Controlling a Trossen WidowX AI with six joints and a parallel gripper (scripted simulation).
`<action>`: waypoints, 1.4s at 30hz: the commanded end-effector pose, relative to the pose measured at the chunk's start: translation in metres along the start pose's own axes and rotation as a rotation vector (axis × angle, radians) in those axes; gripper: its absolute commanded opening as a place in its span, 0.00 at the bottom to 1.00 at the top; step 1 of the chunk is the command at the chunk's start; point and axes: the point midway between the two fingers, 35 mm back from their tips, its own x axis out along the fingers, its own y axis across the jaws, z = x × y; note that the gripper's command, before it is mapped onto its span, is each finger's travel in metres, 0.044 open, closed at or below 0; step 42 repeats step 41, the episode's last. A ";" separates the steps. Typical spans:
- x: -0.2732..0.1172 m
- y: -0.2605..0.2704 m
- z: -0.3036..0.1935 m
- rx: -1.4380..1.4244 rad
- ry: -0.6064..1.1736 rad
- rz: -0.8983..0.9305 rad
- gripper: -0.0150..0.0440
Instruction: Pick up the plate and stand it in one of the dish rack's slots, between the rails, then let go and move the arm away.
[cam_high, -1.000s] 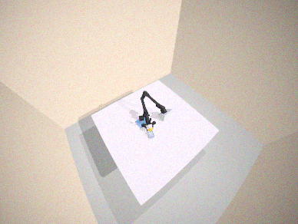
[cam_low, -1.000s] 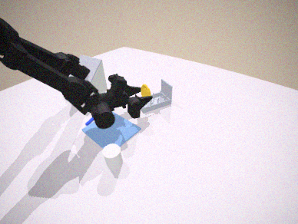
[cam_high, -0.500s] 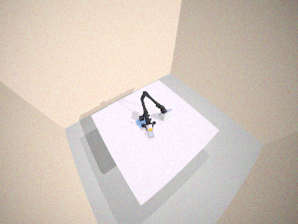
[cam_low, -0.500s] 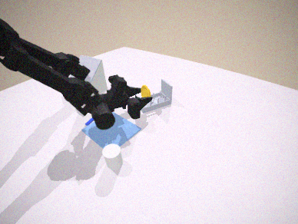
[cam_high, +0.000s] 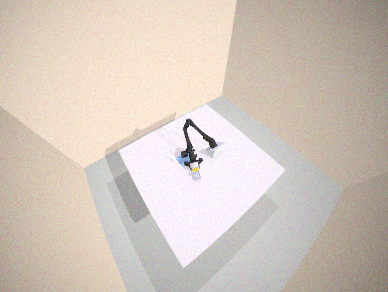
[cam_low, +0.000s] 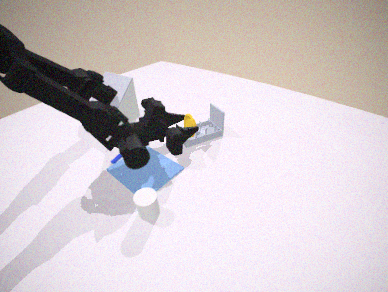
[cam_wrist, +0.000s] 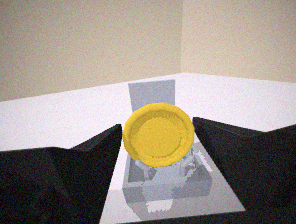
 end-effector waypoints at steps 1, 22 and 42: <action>0.000 0.000 0.000 0.000 0.000 0.000 0.93; -0.010 -0.010 0.116 -0.005 -0.014 -0.010 0.93; -0.005 0.015 0.120 0.410 0.341 0.086 0.93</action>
